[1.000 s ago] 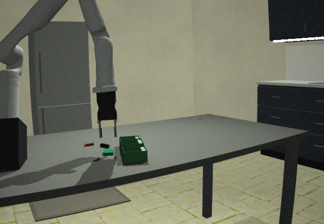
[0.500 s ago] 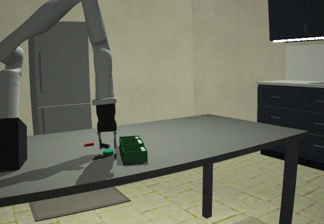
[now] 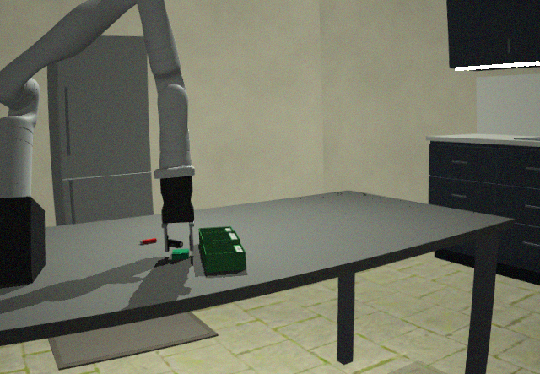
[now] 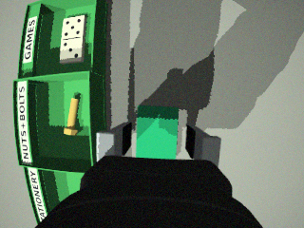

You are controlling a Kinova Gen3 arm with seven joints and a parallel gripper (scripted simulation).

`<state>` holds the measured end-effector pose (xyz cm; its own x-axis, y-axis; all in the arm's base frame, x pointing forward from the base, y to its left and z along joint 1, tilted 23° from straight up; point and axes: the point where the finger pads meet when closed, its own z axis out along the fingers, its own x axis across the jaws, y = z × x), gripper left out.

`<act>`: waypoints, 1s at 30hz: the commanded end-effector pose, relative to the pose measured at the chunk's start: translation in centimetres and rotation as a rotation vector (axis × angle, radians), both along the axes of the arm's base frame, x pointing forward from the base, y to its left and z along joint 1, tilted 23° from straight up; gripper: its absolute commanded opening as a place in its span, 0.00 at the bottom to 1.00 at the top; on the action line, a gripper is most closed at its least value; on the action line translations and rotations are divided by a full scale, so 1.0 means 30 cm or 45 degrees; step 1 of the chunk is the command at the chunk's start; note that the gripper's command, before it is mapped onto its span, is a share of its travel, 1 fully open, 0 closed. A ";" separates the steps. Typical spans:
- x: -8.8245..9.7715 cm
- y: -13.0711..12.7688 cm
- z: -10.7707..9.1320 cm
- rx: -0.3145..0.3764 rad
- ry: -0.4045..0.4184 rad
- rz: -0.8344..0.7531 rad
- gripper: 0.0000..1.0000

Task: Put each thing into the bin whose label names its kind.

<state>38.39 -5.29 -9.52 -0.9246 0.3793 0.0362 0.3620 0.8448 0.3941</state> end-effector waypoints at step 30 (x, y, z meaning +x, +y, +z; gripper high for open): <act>0.009 0.010 -0.037 -0.001 -0.002 -0.002 0.70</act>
